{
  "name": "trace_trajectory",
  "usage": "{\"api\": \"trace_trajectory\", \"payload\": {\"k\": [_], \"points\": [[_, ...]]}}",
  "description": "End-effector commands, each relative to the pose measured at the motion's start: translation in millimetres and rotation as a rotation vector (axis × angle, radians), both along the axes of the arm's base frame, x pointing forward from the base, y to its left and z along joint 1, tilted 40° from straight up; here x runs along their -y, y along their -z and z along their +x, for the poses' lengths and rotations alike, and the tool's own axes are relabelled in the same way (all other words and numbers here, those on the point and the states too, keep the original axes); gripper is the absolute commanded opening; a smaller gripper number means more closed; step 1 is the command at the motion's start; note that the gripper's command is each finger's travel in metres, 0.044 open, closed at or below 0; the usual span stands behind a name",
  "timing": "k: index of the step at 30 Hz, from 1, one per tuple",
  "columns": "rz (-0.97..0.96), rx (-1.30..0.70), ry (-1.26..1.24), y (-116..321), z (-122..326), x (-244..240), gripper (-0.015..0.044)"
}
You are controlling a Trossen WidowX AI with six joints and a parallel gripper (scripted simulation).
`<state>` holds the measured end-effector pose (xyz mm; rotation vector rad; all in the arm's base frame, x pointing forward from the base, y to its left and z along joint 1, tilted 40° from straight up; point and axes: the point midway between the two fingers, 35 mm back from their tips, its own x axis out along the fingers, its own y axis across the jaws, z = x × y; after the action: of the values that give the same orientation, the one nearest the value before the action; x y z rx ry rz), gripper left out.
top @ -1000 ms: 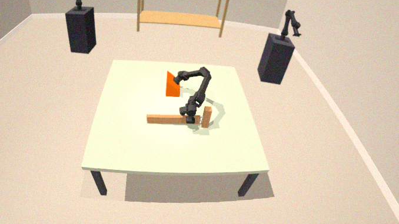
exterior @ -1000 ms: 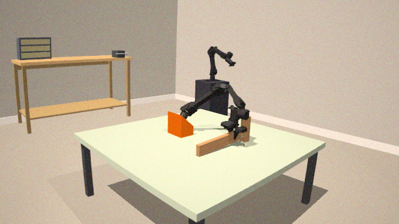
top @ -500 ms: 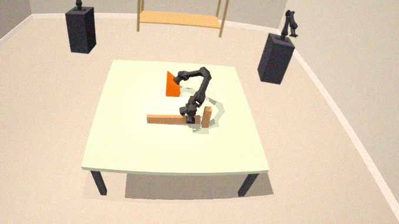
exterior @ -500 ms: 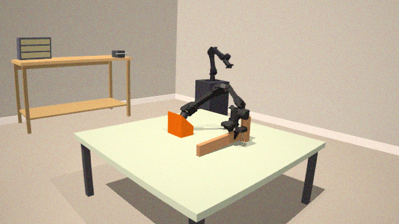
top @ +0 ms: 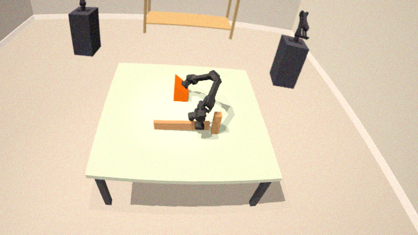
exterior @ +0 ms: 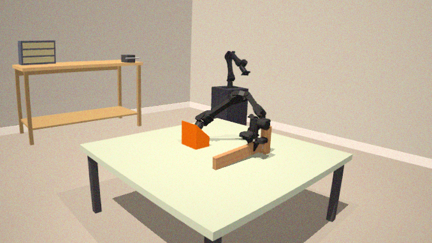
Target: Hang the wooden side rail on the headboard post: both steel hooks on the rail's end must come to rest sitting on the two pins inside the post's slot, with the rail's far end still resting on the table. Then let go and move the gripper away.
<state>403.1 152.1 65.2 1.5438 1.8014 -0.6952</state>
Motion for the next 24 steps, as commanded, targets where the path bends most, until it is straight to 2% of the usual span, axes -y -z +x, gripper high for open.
{"api": "trace_trajectory", "payload": {"k": [1, 24], "points": [[0.004, 0.014, 0.011, -5.2, 5.2, 2.6, 0.0], [0.004, 0.014, 0.011, -7.7, 6.8, 2.1, 0.0]]}}
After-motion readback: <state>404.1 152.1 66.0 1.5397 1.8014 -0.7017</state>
